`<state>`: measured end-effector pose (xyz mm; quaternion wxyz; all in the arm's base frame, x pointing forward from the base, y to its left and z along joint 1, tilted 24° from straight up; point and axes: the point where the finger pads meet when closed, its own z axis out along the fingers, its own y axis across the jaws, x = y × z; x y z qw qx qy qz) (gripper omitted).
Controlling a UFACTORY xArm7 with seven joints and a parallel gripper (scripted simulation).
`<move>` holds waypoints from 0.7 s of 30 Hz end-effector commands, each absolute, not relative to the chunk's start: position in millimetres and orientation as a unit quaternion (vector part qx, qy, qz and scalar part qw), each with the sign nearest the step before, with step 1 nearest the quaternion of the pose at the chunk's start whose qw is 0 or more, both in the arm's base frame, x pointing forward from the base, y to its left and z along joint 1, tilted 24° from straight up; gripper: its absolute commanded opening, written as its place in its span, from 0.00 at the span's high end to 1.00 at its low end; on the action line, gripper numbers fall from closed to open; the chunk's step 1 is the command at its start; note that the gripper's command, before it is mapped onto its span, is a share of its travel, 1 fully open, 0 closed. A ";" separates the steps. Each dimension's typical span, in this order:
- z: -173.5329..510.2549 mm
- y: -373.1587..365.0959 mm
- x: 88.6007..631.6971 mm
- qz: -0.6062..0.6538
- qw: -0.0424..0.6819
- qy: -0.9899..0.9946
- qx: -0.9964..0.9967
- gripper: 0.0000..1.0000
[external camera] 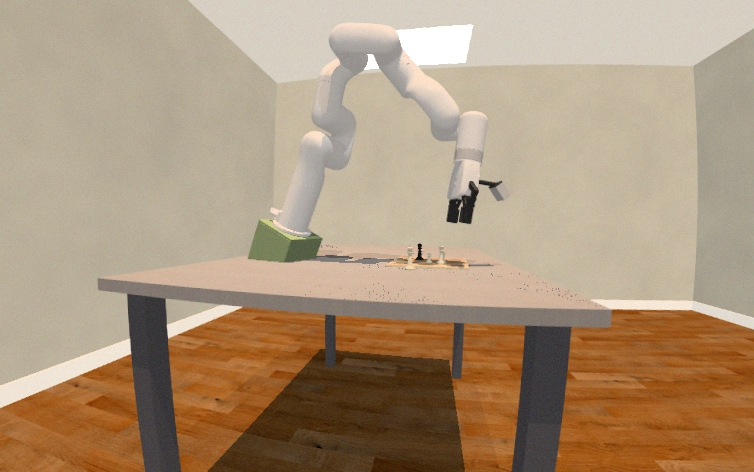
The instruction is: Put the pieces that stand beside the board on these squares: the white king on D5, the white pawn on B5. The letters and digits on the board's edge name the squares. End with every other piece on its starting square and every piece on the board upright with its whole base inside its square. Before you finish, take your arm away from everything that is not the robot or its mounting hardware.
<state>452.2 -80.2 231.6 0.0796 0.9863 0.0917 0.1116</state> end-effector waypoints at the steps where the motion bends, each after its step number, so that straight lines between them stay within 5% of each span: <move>1: 233.7 -79.6 453.1 0.113 0.080 0.091 0.986 0.00; 21: 238.7 -45.7 433.1 0.068 0.042 0.049 0.996 0.00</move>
